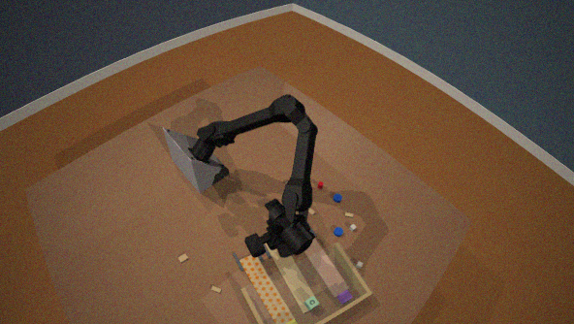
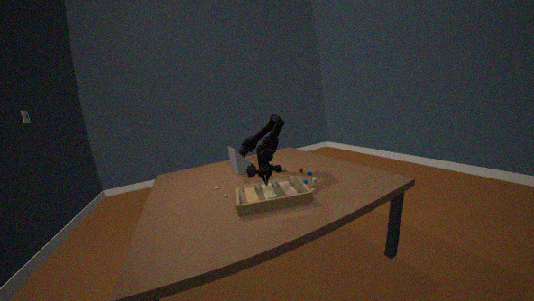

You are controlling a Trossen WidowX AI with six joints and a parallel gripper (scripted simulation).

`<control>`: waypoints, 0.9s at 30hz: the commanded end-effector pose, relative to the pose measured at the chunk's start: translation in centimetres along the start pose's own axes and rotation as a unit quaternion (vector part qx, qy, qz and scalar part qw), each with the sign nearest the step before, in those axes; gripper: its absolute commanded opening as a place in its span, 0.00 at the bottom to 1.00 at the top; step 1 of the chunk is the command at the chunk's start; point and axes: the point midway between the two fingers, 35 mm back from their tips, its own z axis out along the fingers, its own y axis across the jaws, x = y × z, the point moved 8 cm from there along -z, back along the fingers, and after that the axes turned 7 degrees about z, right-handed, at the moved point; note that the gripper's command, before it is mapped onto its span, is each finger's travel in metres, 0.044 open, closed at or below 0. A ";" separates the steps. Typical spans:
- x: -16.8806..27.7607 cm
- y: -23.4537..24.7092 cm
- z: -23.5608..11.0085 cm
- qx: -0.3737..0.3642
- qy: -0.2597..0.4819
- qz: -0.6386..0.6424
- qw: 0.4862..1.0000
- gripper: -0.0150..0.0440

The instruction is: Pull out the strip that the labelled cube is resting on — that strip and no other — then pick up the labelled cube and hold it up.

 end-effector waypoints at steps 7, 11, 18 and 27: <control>2.0 -0.3 0.5 0.002 0.009 0.006 1.000 0.25; 2.6 -0.4 0.5 0.002 0.009 0.006 1.000 0.25; 3.7 -0.6 0.6 0.002 0.009 0.006 1.000 0.25; 5.0 -0.8 0.6 0.002 0.009 0.006 1.000 0.25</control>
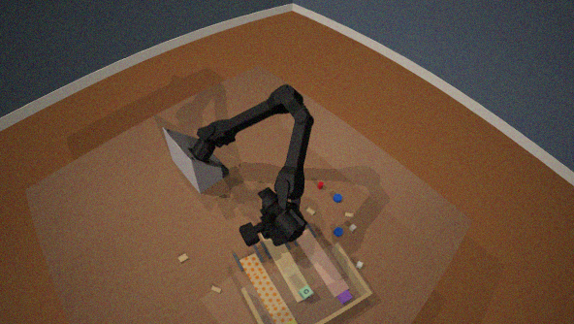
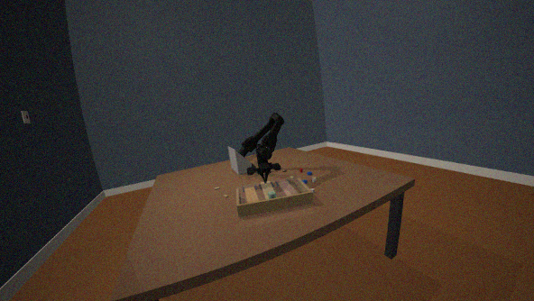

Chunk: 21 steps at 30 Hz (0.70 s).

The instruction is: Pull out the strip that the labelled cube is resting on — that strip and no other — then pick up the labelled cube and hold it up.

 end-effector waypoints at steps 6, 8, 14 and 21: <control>2.0 -0.3 0.6 0.002 0.012 0.007 1.000 0.25; 2.3 -0.4 0.6 0.002 0.012 0.007 1.000 0.25; 3.2 -0.5 0.6 0.002 0.013 0.008 1.000 0.25; 4.1 -0.6 0.6 0.002 0.013 0.008 1.000 0.25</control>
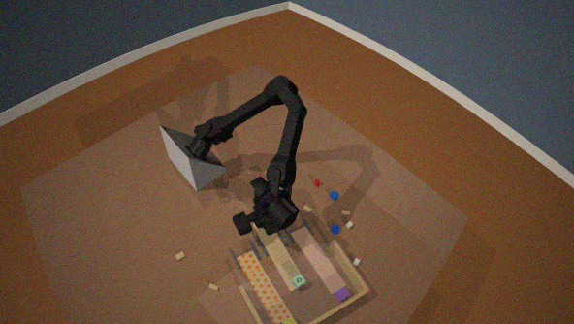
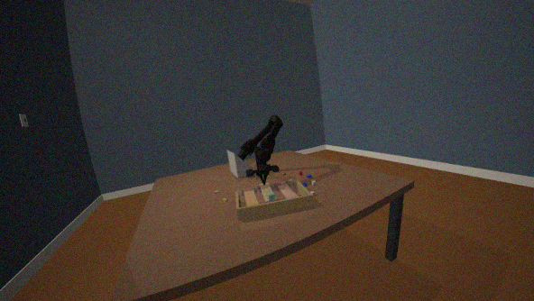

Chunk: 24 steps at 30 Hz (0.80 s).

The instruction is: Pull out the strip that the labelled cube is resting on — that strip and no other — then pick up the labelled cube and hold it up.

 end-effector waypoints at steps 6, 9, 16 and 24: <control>2.0 -0.4 0.6 0.003 0.015 0.009 1.000 0.25; 2.4 -0.4 0.6 0.003 0.015 0.009 1.000 0.25; 3.3 -0.6 0.6 0.003 0.015 0.009 1.000 0.25; 4.3 -0.7 0.5 0.003 0.015 0.009 1.000 0.25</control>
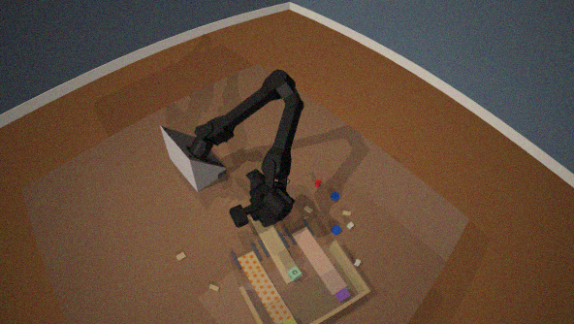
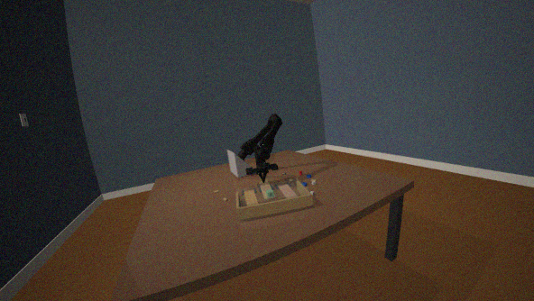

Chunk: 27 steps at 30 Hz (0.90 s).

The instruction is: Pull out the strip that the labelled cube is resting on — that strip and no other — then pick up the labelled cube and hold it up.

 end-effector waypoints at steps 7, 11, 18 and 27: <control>2.1 -0.4 0.6 0.003 0.016 0.009 1.000 0.25; 2.6 -0.5 0.6 0.003 0.016 0.009 1.000 0.25; 3.5 -0.6 0.5 0.003 0.016 0.010 1.000 0.25; 4.5 -0.7 0.5 0.003 0.017 0.010 1.000 0.25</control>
